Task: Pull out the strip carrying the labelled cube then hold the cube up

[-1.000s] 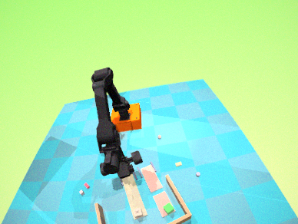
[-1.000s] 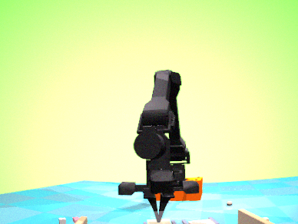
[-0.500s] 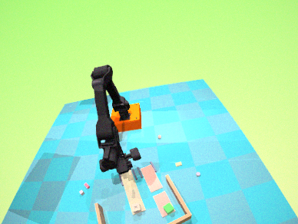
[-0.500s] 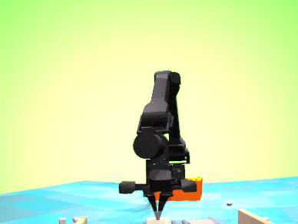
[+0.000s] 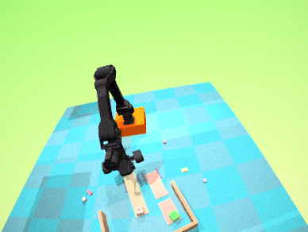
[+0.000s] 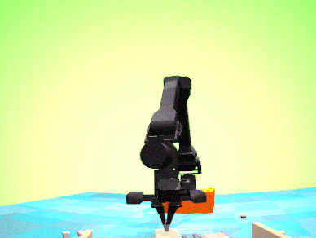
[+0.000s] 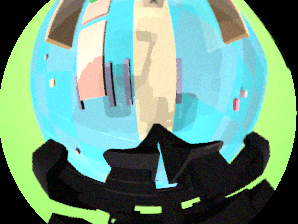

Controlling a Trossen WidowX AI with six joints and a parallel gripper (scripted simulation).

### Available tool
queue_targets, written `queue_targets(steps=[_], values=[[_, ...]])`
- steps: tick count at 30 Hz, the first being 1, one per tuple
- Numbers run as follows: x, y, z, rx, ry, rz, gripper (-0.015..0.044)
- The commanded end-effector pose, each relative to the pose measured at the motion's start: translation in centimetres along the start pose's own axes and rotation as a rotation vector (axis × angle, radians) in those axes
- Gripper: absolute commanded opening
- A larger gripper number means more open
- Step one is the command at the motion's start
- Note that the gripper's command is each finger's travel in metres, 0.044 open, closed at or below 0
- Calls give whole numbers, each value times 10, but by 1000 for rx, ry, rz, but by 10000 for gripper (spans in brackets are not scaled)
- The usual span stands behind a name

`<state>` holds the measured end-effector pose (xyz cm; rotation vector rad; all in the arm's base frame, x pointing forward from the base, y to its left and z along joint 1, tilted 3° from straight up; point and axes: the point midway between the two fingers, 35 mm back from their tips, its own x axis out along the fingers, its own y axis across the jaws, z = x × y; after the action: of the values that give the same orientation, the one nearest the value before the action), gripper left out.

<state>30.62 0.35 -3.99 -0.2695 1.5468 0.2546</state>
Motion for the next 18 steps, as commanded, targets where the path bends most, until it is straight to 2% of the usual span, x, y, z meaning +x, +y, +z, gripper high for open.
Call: queue_targets(steps=[1,18], values=[[5,1,-15,-1,29,4,0],[4,0,-39,-1,31,3,0]])
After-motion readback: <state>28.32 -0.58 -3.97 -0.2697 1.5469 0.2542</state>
